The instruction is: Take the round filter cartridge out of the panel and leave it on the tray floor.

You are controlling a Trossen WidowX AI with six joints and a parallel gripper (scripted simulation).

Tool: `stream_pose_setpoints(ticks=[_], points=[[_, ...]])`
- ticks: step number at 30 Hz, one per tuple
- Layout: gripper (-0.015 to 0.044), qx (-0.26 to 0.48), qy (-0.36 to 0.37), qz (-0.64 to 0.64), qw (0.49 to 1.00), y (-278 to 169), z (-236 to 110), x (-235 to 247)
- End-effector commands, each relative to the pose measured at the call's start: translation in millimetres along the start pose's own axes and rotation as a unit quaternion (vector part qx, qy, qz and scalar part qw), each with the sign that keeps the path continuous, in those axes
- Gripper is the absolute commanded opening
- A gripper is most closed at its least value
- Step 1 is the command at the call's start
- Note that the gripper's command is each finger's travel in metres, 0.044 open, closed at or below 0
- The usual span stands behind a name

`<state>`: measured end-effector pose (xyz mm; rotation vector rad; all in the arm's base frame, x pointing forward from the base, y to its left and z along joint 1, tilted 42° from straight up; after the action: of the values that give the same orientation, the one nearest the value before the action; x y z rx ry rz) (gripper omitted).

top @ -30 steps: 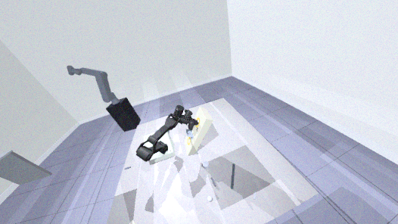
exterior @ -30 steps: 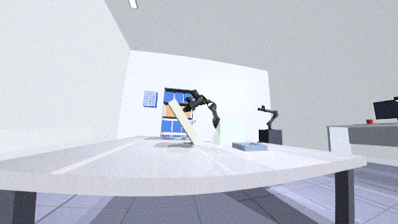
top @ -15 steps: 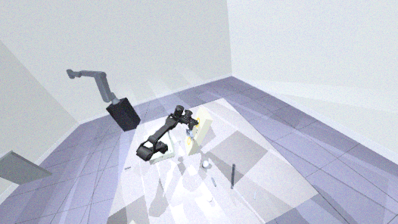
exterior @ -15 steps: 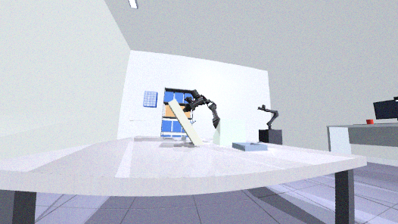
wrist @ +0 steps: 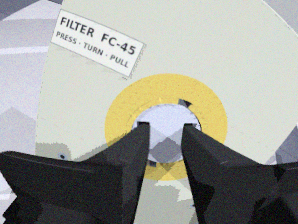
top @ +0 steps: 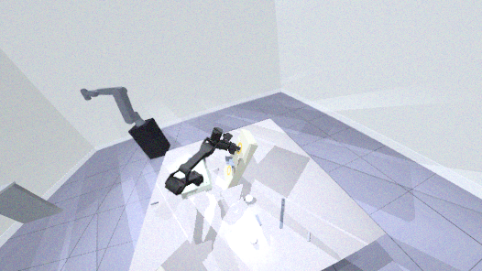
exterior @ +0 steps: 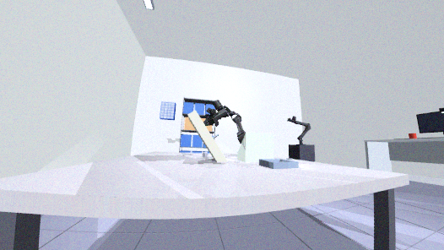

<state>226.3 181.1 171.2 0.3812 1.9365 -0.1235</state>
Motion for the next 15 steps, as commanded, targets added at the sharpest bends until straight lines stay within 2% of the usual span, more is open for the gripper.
stream_pose_setpoints(ticks=[1,15], points=[[0.0000,0.004,0.003,-0.068,0.998,-0.6,5.4,0.5],[0.0000,0.003,0.004,-0.307,0.952,-0.6,6.1,0.5]])
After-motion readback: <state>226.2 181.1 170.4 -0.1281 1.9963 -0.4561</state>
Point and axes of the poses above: the point midway between the two fingers, 35 mm back from their tips, its own z axis out along the fingers, its own x axis across the jaws, y = z × x, the point moved 9 cm from there along -z, back along the fingers, and after that the axes turned 13 degrees about -z, right-handed, at the moved point
